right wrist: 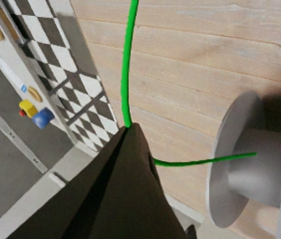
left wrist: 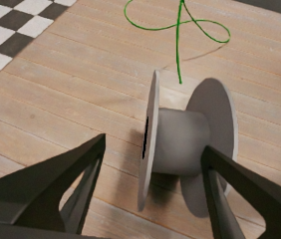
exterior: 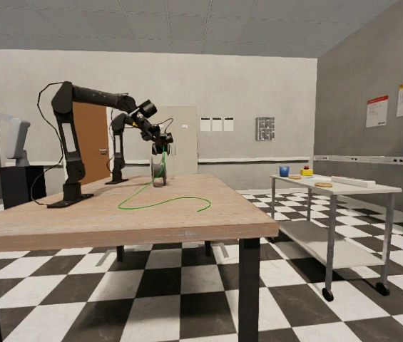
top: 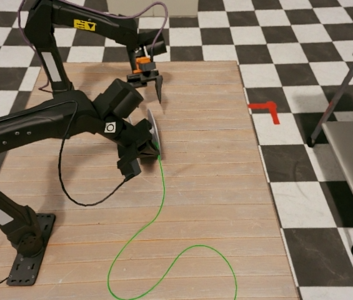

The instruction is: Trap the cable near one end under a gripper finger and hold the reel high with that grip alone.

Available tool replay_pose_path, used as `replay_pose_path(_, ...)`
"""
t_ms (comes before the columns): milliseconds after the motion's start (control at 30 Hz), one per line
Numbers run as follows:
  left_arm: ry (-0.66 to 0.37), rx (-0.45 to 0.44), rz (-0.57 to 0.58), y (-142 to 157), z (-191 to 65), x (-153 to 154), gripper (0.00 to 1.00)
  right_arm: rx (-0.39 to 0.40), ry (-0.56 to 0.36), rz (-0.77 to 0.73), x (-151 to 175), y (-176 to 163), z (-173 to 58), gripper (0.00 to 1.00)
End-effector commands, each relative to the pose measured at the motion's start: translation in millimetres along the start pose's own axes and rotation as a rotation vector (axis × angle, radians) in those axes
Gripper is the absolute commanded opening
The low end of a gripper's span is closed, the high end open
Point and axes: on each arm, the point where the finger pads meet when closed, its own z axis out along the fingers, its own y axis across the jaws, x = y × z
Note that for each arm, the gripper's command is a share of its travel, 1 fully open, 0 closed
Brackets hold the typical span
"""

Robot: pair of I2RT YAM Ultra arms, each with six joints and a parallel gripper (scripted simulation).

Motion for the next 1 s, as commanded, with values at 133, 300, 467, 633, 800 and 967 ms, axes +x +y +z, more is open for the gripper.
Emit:
replay_pose_path(133,-0.02,0.017,-0.014,-6,0,-1,0.75,-0.046,-0.026,0.039,-8,14,-17,0.0)
replay_pose_path(300,-0.021,0.014,-0.006,-4,1,-1,0.75,-0.014,-0.023,0.015,18,6,-6,0.0)
replay_pose_path(467,-0.022,0.014,-0.005,-1,2,-1,0.75,-0.049,-0.023,0.04,11,14,-19,0.0)
replay_pose_path(633,-0.025,0.002,0.016,-2,-2,-9,0.75,-0.052,-0.023,0.027,8,14,-22,0.0)
replay_pose_path(800,-0.027,-0.001,0.022,0,-4,-13,0.75,-0.052,-0.021,0.025,8,16,-24,0.0)
replay_pose_path(967,-0.027,-0.003,0.027,2,-5,-16,0.75,-0.055,-0.023,0.029,6,16,-25,0.0)
